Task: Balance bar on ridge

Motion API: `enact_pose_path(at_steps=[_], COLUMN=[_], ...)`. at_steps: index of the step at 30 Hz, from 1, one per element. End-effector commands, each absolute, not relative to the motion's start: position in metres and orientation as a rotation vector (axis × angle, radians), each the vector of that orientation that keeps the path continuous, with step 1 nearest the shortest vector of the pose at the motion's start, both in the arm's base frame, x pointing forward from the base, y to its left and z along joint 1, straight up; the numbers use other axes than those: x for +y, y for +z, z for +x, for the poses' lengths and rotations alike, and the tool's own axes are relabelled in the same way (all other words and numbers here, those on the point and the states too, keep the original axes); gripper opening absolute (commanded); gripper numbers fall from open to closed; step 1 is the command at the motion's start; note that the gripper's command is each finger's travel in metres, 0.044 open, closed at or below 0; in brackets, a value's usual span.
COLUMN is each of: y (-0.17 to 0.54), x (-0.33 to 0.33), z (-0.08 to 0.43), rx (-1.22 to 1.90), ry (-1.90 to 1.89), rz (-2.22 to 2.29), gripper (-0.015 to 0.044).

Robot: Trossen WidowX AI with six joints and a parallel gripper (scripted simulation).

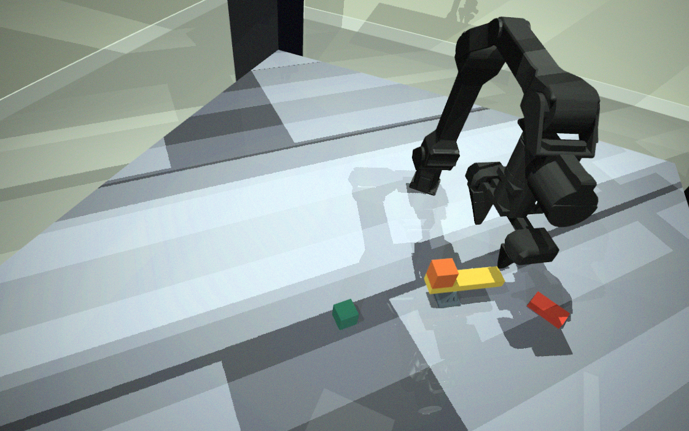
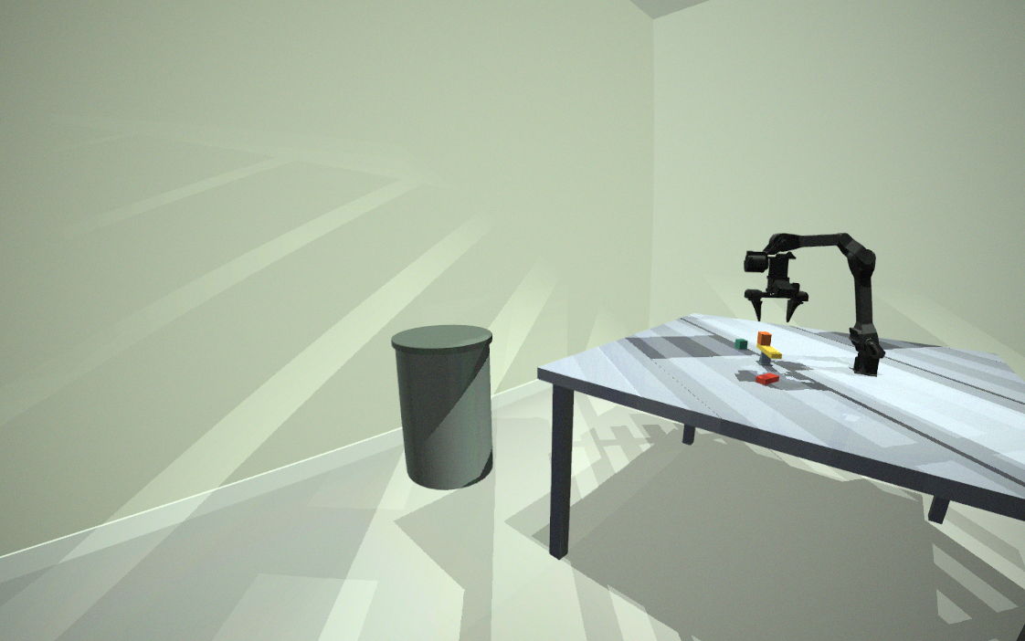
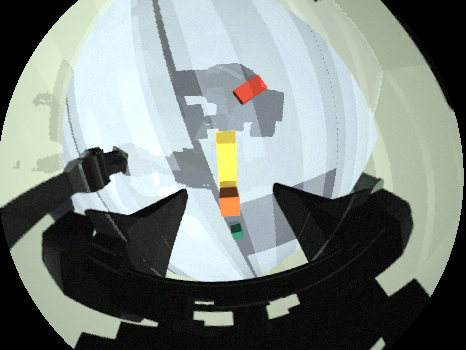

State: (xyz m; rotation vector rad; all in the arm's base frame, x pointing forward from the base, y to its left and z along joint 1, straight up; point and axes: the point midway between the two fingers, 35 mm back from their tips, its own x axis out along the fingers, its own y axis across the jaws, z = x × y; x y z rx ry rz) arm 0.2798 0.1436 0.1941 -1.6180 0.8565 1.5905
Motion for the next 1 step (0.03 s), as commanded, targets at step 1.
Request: enact_pose_path(at_steps=[1], y=[0.1945], x=[0.1434], z=[0.2796], rx=[0.857], ry=[1.591], rz=[-1.618], gripper=[0.0440])
